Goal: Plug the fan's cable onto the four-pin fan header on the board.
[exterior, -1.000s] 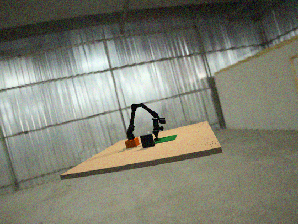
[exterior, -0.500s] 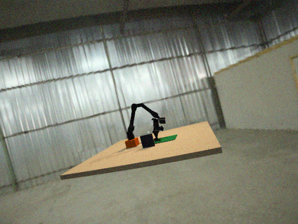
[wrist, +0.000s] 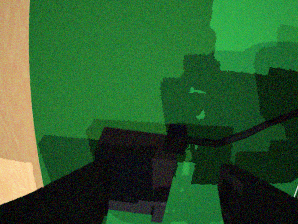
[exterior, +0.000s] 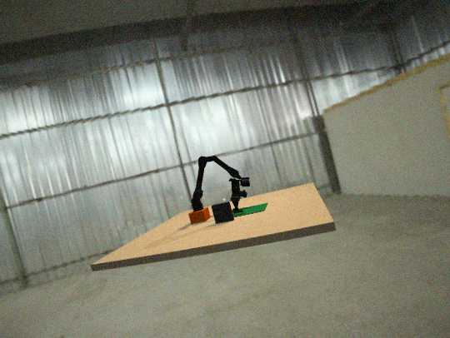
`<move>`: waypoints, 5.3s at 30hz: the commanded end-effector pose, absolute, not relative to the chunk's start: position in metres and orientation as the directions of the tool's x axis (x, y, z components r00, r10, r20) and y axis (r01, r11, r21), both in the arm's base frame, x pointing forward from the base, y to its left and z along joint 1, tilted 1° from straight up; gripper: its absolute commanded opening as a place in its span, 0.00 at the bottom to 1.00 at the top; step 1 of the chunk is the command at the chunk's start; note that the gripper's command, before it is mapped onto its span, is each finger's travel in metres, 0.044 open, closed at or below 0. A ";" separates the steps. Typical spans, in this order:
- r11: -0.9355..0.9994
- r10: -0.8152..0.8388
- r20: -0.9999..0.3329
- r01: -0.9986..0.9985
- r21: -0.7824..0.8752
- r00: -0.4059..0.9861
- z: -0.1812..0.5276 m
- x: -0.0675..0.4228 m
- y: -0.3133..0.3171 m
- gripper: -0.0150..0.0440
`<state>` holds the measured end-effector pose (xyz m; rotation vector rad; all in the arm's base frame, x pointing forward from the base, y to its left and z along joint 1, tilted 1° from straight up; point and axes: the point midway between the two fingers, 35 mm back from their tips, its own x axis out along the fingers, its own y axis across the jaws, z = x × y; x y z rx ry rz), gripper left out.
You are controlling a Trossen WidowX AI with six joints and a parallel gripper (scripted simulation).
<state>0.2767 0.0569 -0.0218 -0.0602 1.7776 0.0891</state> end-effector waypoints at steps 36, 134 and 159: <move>0.995 0.021 -1.000 -0.098 0.023 -0.021 0.032 0.273 0.057 0.60; 0.995 0.043 -0.973 0.092 0.022 -0.228 -0.003 0.274 0.081 0.61; 0.995 0.043 -0.973 0.092 0.022 -0.229 -0.033 0.274 0.081 0.61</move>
